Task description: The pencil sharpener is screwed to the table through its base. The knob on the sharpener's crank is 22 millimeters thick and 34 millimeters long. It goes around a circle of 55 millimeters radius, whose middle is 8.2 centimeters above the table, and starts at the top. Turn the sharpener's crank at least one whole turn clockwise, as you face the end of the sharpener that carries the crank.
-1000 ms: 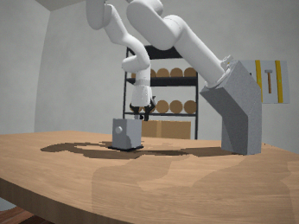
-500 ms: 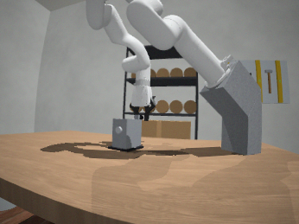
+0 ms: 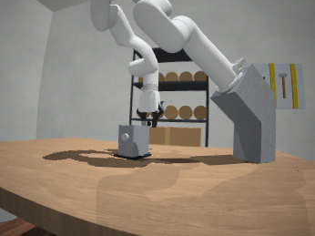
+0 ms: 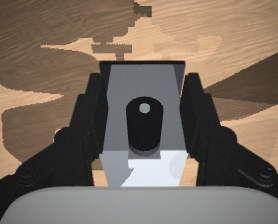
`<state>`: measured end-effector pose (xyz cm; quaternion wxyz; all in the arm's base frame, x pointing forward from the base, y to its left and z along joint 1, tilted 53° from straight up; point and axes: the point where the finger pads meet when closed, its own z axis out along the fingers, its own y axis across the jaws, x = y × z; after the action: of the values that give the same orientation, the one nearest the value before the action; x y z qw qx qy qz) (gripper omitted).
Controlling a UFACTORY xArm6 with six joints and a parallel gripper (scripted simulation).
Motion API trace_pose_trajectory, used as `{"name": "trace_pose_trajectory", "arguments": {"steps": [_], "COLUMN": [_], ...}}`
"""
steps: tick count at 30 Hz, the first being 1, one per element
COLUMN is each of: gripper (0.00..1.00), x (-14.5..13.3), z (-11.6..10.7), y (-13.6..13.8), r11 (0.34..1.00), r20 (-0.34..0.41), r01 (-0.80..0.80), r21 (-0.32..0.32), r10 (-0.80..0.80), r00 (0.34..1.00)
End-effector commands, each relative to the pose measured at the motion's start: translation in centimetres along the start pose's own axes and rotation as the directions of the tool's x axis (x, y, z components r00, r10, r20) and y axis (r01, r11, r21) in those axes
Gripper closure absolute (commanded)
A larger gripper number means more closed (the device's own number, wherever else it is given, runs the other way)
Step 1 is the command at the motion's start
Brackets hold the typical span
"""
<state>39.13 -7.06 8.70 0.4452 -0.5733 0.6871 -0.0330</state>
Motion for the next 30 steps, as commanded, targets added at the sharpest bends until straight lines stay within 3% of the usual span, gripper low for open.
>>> {"name": "trace_pose_trajectory", "arguments": {"steps": [1, 15, 30], "gripper": [0.46, 0.46, 0.46], "x": [0.0, 0.0, 0.0], "z": [0.0, -0.3, -3.1], "y": [-0.1, -0.1, -0.1], "r11": [1.000, 1.000, 1.000], "r20": [-0.001, -0.001, -0.001], "r01": [0.000, 0.000, 0.000], "r21": [0.001, 0.001, 0.001], "r10": [0.000, 0.000, 0.000], "r00": [1.000, 1.000, 1.000]}}
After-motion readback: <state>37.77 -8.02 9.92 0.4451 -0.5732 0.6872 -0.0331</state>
